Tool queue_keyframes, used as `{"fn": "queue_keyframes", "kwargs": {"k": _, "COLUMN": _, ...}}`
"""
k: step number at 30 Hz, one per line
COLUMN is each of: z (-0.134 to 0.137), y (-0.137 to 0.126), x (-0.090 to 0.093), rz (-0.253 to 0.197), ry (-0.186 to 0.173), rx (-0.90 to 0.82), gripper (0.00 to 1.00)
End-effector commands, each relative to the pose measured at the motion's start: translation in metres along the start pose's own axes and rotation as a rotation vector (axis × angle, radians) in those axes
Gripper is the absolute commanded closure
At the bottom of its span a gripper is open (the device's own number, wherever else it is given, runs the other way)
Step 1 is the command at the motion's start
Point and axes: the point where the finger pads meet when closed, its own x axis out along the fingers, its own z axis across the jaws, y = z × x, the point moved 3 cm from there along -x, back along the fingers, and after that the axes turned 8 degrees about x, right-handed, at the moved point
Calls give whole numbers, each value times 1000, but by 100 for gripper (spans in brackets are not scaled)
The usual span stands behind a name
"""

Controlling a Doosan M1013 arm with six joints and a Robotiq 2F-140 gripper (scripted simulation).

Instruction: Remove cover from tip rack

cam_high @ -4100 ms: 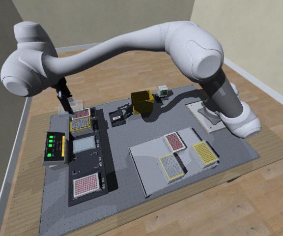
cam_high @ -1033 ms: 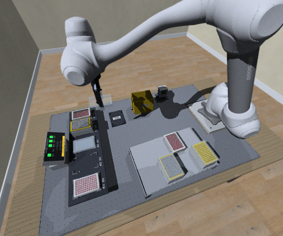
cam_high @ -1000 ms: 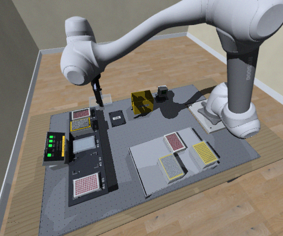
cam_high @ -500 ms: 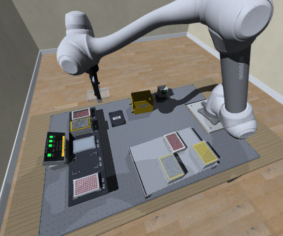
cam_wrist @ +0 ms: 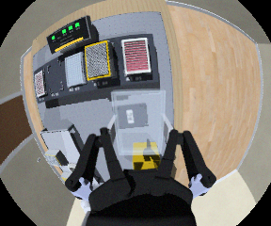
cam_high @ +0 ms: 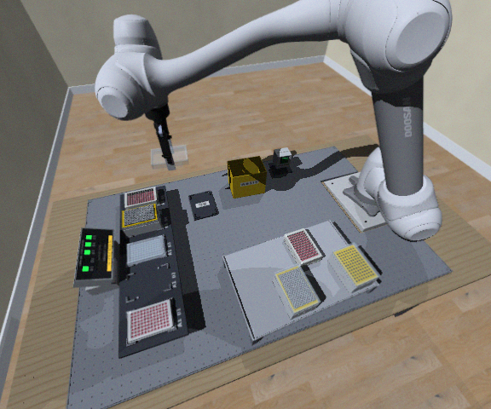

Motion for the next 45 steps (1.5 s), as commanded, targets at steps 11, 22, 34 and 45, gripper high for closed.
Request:
{"fn": "queue_keyframes", "kwargs": {"k": 11, "z": 10, "y": -40, "x": 1, "rz": -7, "ry": 6, "rx": -1, "gripper": 100}}
{"fn": "queue_keyframes", "kwargs": {"k": 22, "z": 20, "y": -84, "x": 1, "rz": -7, "ry": 6, "rx": -1, "gripper": 100}}
{"fn": "queue_keyframes", "kwargs": {"k": 34, "z": 33, "y": -142, "x": 0, "rz": -7, "ry": 6, "rx": -1, "gripper": 100}}
{"fn": "queue_keyframes", "kwargs": {"k": 45, "z": 43, "y": -186, "x": 0, "rz": -7, "ry": 6, "rx": -1, "gripper": 100}}
